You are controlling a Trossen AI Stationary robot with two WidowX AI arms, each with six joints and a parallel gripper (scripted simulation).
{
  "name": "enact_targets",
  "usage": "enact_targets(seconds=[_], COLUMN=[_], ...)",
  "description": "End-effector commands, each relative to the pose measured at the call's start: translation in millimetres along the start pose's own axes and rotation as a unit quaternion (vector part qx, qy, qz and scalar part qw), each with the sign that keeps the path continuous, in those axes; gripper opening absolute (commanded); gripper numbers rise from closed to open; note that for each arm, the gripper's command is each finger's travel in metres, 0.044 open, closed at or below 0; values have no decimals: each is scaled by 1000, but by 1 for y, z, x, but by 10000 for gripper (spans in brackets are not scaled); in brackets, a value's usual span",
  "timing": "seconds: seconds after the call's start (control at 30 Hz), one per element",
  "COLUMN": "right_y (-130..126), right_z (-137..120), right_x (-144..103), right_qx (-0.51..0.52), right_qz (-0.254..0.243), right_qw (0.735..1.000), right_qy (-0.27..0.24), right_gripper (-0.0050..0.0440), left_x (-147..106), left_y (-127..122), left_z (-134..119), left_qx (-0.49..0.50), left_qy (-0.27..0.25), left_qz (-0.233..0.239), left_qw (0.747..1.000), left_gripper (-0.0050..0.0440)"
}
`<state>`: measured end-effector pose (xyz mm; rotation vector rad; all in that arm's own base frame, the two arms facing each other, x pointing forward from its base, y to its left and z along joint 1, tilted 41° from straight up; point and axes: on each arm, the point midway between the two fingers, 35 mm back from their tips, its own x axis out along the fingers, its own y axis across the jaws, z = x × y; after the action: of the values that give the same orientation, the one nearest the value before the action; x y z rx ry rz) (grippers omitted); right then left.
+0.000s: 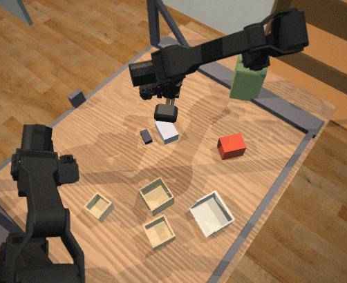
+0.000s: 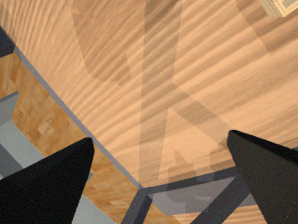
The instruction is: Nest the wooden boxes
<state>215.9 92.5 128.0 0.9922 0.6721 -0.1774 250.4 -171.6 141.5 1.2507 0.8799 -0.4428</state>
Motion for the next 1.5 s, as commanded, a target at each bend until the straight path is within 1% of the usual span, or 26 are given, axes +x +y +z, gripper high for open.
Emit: enact_targets(seconds=[0.0, 0.1, 0.17, 0.23, 0.4, 0.53, 0.67, 0.73, 0.77, 0.8, 0.83, 0.9, 0.97, 1.0, 1.17, 1.2, 1.23, 1.3, 1.4, 1.47], right_y=[5, 8, 8, 9, 10, 8, 4, 4, 3, 1, -1, -4, -6, -7, -7, -2, -4, -4, -5, -12], right_z=[18, 34, 34, 49, 83, 109, 135, 135, 142, 151, 160, 170, 177, 178, 178, 180, 181, 181, 185, 192], right_x=[9, 12, 12, 14, 13, 9, 1, 1, -2, -6, -11, -17, -21, -22, -22, -26, -24, -24, -25, -24], right_qx=[-56, -99, -99, -152, -234, -307, -385, -385, -418, -448, -466, -507, -531, -535, -536, -535, -536, -536, -546, -564], right_qz=[28, 42, 42, 53, 66, 65, 52, 52, 43, 33, 25, 7, -5, -8, -8, -5, -7, -7, -19, -42], right_qw=[998, 994, 994, 986, 964, 937, 898, 898, 881, 861, 847, 817, 796, 793, 793, 790, 791, 791, 786, 777], right_qy=[-3, -25, -25, -49, -105, -154, -205, -205, -218, -238, -255, -276, -289, -291, -291, -299, -294, -294, -290, -275], right_gripper=[400, 400, 400, 400, 400, 400, 400, 400, 400, 400, 400, 400, 400, 400, 400, 400, 376, 376, 304, 256], left_x=[-8, -11, -11, -13, -17, -20, -22, -22, -23, -24, -25, -26, -26, -26, -27, -27, -27, -27, -27, -27], left_y=[8, 12, 12, 14, 18, 20, 21, 21, 21, 21, 21, 21, 20, 20, 22, 22, 22, 22, 22, 22], left_z=[-15, -25, -25, -35, -55, -69, -84, -84, -87, -93, -98, -104, -108, -109, -106, -106, -106, -106, -106, -106], left_qx=[-77, -130, -130, -177, -274, -344, -414, -414, -431, -458, -482, -511, -530, -533, -531, -531, -531, -531, -531, -531], left_qy=[-5, -4, -4, -3, -2, -1, -1, -1, -1, -1, -1, -1, -1, -1, -4, -4, -4, -4, -4, -4], left_qz=[3, 4, 4, 5, 8, 11, 14, 14, 15, 16, 17, 19, 20, 21, 21, 21, 21, 21, 21, 21], left_qw=[997, 992, 992, 984, 962, 939, 910, 910, 902, 889, 876, 860, 848, 846, 847, 847, 847, 847, 847, 847], left_gripper=[400, 400, 400, 400, 400, 400, 400, 400, 400, 400, 400, 400, 400, 400, 400, 400, 400, 400, 400, 400])
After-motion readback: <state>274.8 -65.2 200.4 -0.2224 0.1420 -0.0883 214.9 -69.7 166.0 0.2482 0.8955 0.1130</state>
